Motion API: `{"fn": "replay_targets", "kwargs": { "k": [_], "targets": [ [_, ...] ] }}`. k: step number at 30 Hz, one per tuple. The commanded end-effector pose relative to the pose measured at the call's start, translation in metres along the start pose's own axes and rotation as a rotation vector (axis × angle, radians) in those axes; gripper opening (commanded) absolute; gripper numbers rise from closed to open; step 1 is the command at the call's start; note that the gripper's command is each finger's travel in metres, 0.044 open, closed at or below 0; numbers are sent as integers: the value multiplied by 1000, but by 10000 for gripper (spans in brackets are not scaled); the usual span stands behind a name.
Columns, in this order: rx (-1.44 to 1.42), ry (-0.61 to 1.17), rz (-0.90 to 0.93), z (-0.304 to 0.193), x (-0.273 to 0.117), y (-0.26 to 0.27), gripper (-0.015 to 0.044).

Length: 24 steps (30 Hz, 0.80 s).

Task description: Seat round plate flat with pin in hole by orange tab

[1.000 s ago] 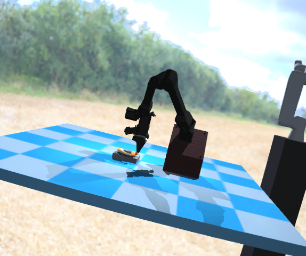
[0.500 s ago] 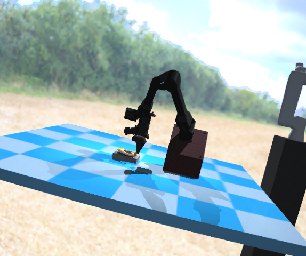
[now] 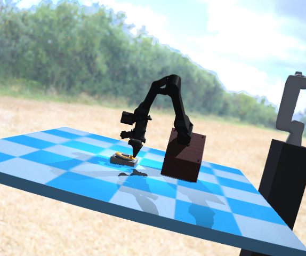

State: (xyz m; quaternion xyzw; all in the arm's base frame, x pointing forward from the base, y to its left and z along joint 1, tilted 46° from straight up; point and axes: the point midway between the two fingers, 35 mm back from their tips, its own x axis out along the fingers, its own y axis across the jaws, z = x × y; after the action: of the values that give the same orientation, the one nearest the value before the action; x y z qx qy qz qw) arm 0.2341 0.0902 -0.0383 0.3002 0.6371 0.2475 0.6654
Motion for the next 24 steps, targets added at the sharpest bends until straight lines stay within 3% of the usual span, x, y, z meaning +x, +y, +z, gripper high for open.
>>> {"fn": "replay_targets", "kwargs": {
  "k": [1, 24],
  "targets": [
    [-8, -10, 6, 7, -2, 6, 0],
    [-8, -11, 7, 26, -6, 24, 0]
  ]
}}
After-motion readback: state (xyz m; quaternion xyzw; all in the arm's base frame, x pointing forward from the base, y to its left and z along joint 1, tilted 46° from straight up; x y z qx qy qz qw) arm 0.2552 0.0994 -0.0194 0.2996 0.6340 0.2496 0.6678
